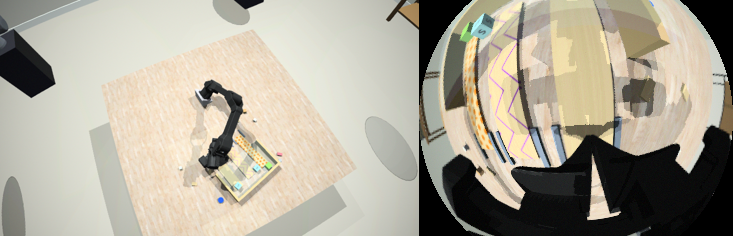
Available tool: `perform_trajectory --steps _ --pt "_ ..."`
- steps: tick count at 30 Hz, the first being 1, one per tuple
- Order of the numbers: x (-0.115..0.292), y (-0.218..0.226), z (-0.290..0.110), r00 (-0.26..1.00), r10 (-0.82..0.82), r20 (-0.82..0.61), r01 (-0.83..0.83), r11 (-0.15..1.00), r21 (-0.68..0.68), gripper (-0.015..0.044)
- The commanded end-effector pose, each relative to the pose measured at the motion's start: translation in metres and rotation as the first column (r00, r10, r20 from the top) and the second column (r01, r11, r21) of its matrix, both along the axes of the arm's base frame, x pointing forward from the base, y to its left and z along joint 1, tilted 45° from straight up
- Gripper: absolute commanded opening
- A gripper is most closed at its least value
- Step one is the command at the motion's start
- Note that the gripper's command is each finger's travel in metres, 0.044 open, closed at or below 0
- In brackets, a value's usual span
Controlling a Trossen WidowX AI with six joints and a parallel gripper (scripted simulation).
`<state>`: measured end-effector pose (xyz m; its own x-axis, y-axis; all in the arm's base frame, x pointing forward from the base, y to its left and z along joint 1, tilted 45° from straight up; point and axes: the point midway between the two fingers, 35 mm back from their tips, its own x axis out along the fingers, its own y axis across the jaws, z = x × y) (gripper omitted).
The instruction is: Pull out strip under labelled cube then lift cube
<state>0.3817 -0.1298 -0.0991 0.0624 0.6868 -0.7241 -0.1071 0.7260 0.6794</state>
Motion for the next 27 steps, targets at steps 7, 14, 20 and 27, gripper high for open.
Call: perform_trajectory --steps 7,14,20,27 --pt "0.0008 0.0029 -0.0017 1.000 -0.004 -0.004 0.004 1.000 0.006 0.0000" --pt "0.0011 0.0033 -0.0023 1.000 -0.004 -0.004 0.004 1.000 0.006 0.0000" --pt "0.0013 0.0036 -0.0028 1.000 -0.004 -0.004 0.004 1.000 0.006 0.0000" --pt "0.0005 0.0037 -0.0035 1.000 -0.004 -0.004 0.004 1.000 0.006 0.0000"
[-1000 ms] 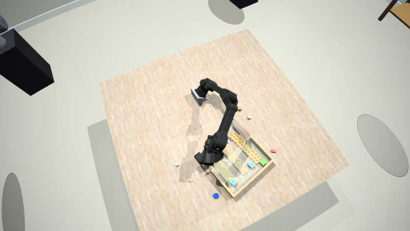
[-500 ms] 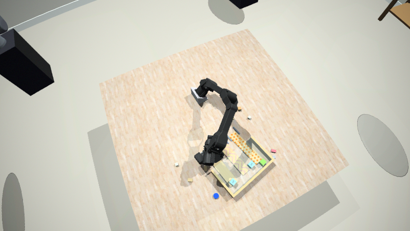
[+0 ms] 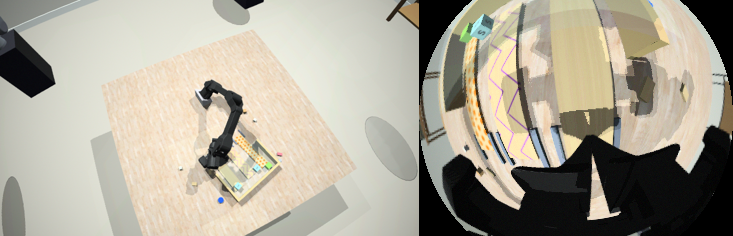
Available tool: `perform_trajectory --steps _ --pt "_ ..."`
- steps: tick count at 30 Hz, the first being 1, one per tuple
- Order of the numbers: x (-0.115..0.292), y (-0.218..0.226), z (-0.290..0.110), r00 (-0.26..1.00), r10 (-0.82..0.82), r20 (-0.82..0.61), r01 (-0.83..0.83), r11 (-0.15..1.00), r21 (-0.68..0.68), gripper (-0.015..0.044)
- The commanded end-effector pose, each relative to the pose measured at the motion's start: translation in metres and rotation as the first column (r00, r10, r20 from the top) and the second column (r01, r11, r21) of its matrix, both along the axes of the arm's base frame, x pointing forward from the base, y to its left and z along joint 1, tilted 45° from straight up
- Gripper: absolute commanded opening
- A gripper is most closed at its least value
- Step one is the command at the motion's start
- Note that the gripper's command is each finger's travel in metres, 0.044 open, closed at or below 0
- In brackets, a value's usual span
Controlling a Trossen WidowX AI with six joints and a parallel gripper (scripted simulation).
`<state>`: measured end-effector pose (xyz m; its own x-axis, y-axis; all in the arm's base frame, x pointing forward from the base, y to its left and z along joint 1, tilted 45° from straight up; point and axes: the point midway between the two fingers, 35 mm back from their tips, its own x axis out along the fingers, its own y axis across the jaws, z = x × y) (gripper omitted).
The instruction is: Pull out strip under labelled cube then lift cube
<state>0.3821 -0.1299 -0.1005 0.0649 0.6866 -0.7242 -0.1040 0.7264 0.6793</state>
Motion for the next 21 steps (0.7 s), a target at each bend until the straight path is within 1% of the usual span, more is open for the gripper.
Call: perform_trajectory --steps 1,21 --pt "-0.001 0.004 -0.002 1.000 0.000 -0.003 0.000 1.000 0.006 0.0000" --pt "-0.031 0.001 -0.008 1.000 0.000 -0.005 0.000 1.000 0.005 0.0000"
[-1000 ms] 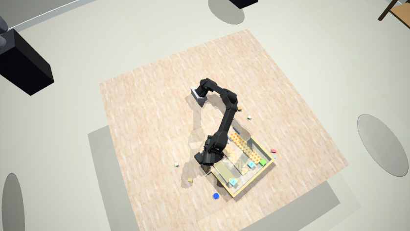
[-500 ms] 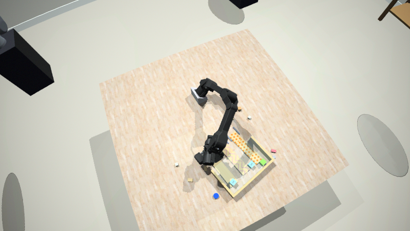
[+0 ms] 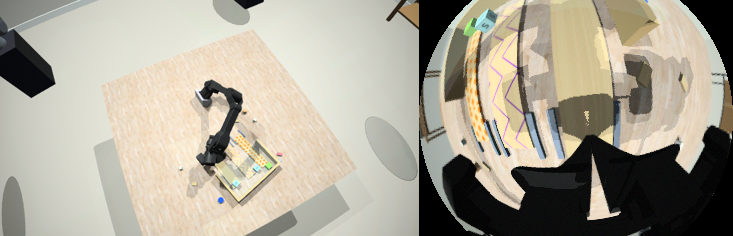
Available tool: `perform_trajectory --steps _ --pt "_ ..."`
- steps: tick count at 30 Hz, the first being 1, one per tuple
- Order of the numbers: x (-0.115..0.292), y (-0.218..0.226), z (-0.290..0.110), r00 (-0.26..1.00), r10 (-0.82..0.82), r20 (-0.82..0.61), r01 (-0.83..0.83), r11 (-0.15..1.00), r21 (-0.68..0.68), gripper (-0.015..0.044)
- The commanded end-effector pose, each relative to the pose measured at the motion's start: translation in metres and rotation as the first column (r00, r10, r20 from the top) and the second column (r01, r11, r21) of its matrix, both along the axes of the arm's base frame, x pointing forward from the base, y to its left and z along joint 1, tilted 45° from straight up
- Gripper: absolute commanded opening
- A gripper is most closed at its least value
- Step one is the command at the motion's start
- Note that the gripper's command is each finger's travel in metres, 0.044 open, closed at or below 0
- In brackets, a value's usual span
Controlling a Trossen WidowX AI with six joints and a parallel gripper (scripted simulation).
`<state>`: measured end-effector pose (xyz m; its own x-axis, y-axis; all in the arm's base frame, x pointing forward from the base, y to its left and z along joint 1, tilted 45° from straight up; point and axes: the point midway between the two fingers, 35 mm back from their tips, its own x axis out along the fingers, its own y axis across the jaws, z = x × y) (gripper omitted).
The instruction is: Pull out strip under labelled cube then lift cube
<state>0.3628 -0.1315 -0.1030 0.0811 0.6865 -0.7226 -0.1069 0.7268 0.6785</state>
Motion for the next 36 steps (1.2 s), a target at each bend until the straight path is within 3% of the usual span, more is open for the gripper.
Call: perform_trajectory --steps 1,36 --pt "-0.014 0.003 -0.006 1.000 0.009 -0.019 -0.009 1.000 0.004 0.0000" --pt "-0.064 0.001 -0.014 1.000 0.009 -0.022 -0.009 1.000 0.003 0.0000"
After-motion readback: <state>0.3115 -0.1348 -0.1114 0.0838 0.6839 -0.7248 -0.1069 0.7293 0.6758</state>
